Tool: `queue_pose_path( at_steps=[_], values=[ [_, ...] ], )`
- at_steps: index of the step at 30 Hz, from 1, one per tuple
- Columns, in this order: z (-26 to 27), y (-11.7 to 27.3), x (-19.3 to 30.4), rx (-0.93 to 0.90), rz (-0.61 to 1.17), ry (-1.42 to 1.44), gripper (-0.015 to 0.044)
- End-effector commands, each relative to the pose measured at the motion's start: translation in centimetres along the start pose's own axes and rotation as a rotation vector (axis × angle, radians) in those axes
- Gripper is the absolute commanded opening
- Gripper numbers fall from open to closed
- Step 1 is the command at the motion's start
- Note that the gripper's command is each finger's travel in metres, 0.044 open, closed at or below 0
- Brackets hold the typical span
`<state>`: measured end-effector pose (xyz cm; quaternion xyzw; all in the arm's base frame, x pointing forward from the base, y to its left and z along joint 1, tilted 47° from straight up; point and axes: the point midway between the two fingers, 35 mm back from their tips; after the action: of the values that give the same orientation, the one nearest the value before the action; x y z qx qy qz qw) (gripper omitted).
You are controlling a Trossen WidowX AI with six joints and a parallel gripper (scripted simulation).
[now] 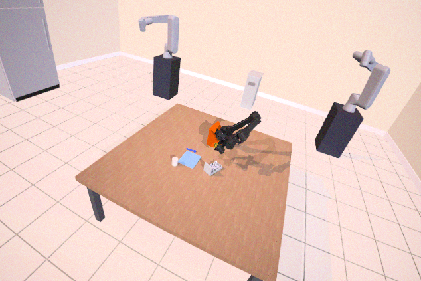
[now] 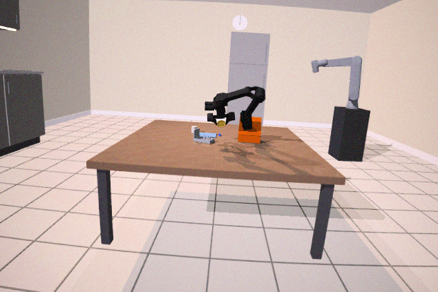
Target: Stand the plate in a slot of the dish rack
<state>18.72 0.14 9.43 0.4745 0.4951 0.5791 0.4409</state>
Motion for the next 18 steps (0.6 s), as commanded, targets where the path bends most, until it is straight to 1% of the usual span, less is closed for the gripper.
queue_pose_path(
  at_steps=[1, 18],
  values=[
    [0.1, -0.7, -0.2, -0.013, -0.081, 0.047, 0.0000],
    [1.8, -2.4, -0.1, -0.117, -0.380, 0.237, 0.0000]
  ],
)
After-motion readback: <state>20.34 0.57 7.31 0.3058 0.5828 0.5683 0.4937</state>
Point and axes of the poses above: the point midway between the two fingers, 35 mm back from their tips, its own y axis back along the fingers, its own z axis across the jaws, x = y × z, and after that the axes turned 11 degrees about y, right-handed
